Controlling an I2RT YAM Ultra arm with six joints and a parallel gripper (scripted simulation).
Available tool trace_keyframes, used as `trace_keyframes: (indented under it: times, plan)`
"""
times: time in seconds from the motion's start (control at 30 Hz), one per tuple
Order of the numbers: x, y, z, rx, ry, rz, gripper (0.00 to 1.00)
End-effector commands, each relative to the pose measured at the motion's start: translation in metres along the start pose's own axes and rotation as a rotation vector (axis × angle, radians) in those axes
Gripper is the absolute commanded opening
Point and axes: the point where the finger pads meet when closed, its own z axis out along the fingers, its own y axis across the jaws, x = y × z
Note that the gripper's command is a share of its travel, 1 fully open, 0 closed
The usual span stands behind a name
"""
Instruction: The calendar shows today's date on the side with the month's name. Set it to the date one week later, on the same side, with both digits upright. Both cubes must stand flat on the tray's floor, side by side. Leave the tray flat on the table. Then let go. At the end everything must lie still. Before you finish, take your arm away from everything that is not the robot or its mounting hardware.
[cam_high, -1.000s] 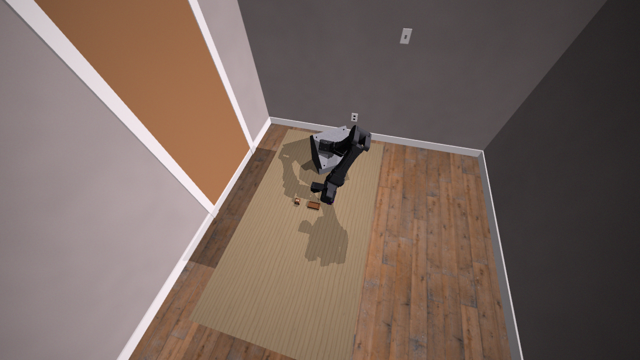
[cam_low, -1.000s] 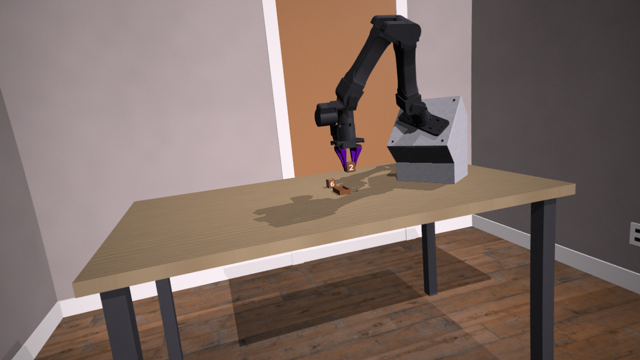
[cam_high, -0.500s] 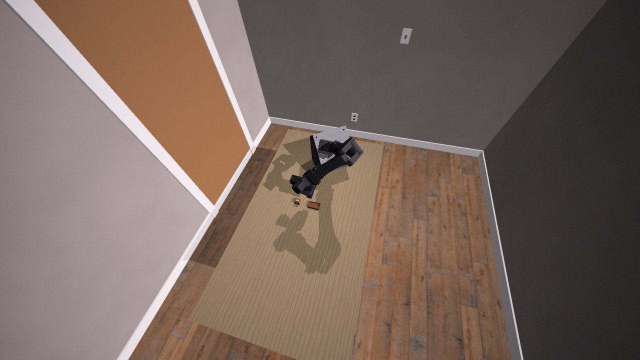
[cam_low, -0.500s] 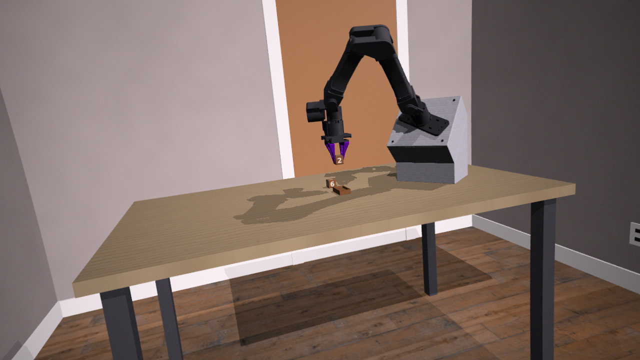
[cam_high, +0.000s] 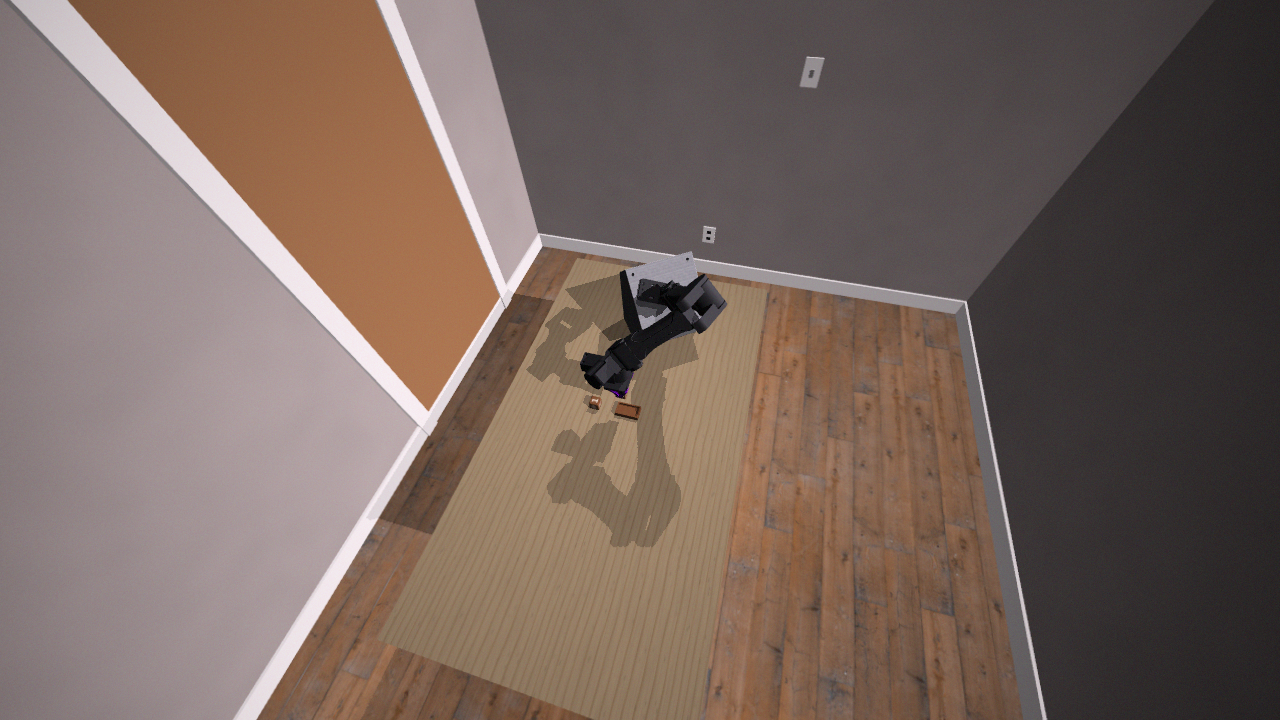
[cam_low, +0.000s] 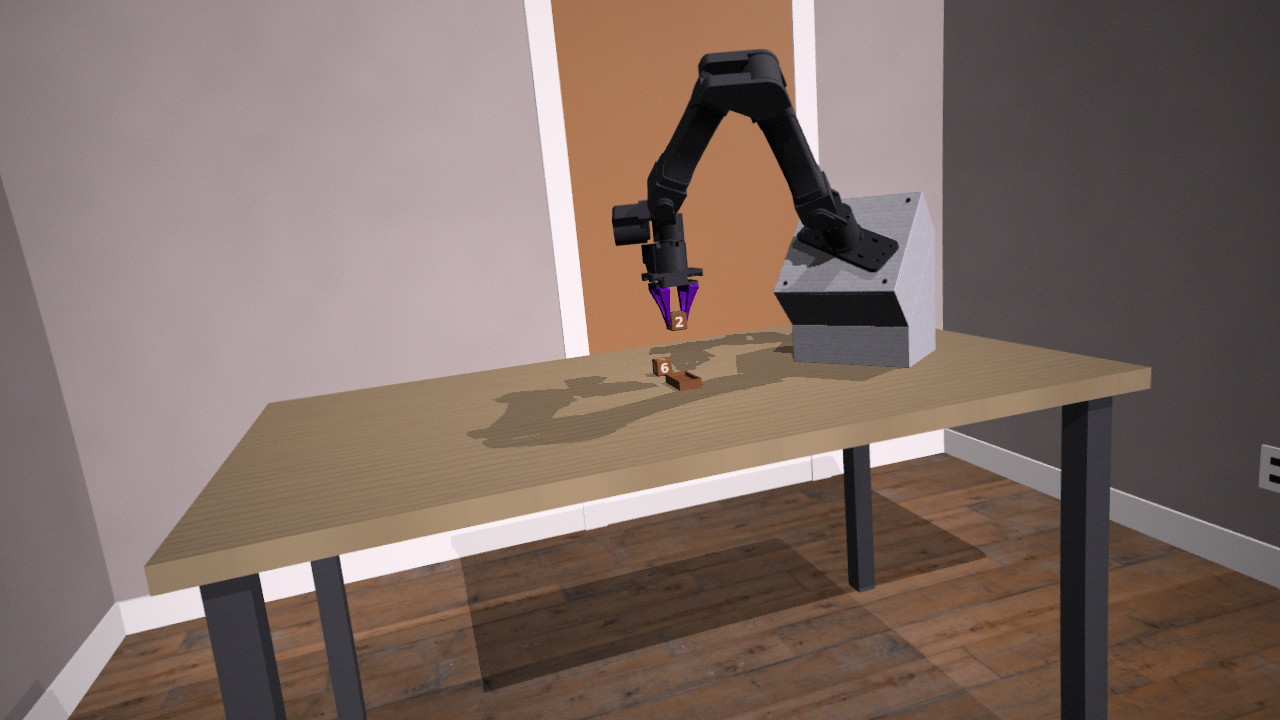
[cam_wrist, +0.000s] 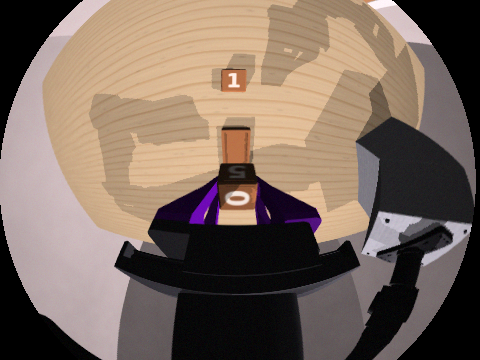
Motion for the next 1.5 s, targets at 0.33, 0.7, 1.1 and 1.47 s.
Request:
trace_keyframes:
  times: [0.33,0.7,1.1,1.47]
  plan:
    - [-0.004,0.004,0.021,-0.01,-0.012,-0.001,0.27]
    - [-0.005,0.005,0.048,-0.01,-0.012,-0.001,0.27]
    - [-0.005,0.005,0.057,-0.011,-0.012,0.0,0.27]
    - [-0.005,0.005,0.057,-0.011,-0.012,0.0,0.27]
